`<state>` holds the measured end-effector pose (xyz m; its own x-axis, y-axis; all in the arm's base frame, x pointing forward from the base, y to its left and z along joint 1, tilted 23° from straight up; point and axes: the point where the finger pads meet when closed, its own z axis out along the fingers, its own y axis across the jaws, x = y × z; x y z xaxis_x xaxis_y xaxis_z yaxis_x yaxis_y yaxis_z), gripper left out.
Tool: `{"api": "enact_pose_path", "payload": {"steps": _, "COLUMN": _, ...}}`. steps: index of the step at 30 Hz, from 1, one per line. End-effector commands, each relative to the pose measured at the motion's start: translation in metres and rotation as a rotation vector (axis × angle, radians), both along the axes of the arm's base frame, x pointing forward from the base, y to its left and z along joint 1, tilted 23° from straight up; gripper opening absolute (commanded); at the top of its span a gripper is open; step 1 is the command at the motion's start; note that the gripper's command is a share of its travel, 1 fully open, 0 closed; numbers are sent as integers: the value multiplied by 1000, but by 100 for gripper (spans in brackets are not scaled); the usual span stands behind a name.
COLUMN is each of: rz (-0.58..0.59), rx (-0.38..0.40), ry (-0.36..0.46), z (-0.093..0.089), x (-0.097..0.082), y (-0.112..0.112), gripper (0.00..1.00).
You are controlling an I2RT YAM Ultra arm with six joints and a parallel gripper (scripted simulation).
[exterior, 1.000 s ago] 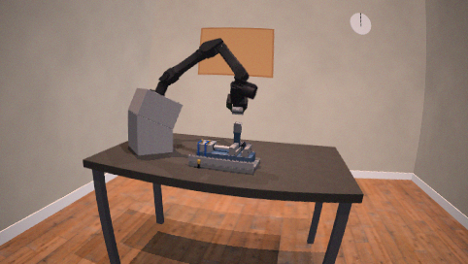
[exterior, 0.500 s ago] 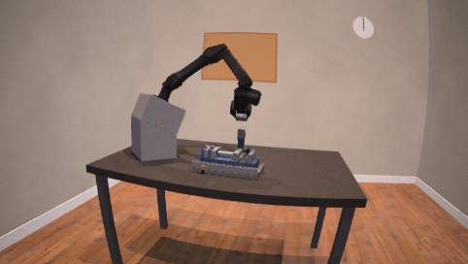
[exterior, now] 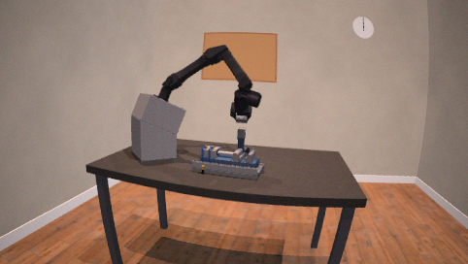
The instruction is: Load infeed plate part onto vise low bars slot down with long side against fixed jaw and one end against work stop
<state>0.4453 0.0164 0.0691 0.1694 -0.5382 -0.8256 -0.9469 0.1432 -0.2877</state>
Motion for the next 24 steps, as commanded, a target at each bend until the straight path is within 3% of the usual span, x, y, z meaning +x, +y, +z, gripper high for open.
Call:
{"api": "enact_pose_path", "payload": {"steps": 1, "rz": -15, "rx": 33, "ry": -24, "z": 11, "x": 0, "y": -1, "gripper": 0}}
{"api": "enact_pose_path", "payload": {"steps": 4, "rz": -8, "rx": 43, "ry": 7, "z": -4, "x": -1, "y": 4, "gripper": 0}}
{"api": "enact_pose_path", "payload": {"steps": 24, "rz": -5, "rx": 39, "ry": -6, "z": -18, "x": 6, "y": 10, "gripper": 0}}
